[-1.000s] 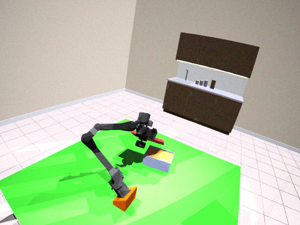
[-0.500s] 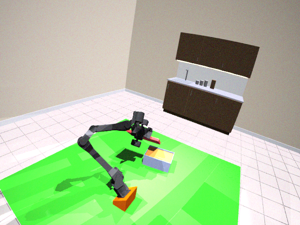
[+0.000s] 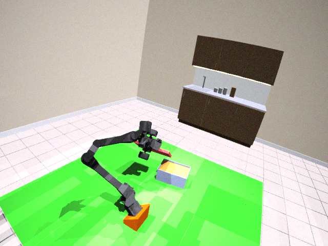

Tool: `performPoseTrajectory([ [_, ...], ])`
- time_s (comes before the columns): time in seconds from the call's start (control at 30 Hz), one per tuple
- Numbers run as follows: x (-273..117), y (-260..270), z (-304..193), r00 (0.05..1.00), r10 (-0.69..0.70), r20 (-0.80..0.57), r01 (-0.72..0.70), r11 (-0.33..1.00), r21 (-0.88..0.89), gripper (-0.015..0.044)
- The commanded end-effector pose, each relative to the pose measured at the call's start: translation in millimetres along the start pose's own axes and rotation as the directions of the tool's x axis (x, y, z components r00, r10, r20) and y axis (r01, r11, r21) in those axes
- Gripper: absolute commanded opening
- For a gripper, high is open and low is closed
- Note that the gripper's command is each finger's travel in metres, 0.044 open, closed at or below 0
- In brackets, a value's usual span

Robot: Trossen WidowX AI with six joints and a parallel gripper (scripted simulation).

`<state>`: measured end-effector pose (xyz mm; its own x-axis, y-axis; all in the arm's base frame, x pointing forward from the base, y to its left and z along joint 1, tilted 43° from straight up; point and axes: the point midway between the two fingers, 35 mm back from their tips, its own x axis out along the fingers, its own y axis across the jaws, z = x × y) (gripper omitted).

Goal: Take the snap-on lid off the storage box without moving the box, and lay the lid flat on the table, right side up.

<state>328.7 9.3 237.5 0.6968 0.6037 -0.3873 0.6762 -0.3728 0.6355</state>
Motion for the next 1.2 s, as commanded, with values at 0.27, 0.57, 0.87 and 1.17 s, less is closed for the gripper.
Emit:
performPoseTrajectory([
  [0.27, -3.5, -0.1, -24.5, 1.0, 0.007, 0.005, -0.007, 1.0, 0.001, 0.0],
  [0.57, -5.1, -1.5, -42.4, 1.0, 0.007, 0.005, -0.007, 1.0, 0.001, 0.0],
  [0.87, -6.7, -2.8, -60.4, 1.0, 0.007, 0.005, -0.007, 1.0, 0.001, 0.0],
  [1.17, -8.4, -4.2, -78.3, 1.0, 0.008, 0.004, -0.008, 1.0, 0.002, 0.0],
])
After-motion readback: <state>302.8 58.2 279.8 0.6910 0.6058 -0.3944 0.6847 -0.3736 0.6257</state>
